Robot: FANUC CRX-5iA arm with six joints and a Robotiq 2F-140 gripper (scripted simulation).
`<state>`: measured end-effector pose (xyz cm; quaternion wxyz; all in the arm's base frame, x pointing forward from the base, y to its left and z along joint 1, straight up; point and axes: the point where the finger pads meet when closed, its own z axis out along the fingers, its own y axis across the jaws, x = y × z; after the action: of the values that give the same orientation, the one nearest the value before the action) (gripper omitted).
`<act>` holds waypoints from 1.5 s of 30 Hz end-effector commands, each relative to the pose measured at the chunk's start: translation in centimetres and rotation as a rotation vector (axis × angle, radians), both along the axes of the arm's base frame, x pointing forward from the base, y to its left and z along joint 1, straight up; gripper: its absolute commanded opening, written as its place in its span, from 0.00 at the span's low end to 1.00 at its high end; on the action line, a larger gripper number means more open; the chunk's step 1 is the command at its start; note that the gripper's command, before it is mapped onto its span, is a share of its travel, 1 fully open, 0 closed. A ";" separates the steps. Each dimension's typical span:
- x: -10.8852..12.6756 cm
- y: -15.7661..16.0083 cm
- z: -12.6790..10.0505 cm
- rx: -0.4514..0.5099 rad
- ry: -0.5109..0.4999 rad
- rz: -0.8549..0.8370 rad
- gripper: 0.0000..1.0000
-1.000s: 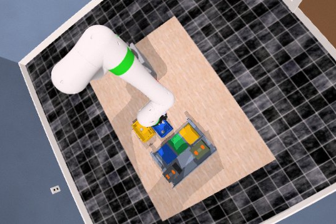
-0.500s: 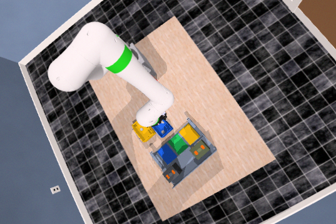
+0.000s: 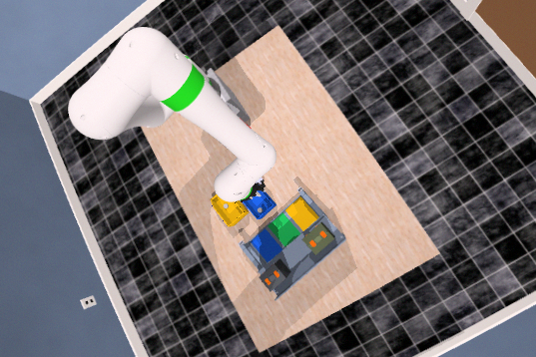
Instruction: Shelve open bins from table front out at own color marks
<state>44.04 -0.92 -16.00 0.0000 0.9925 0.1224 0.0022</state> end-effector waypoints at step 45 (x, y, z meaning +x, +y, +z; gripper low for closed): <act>0.0 0.0 5.9 0.000 0.000 0.000 0.15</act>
<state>44.01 -0.92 -10.23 0.0000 0.9925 0.1224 0.0021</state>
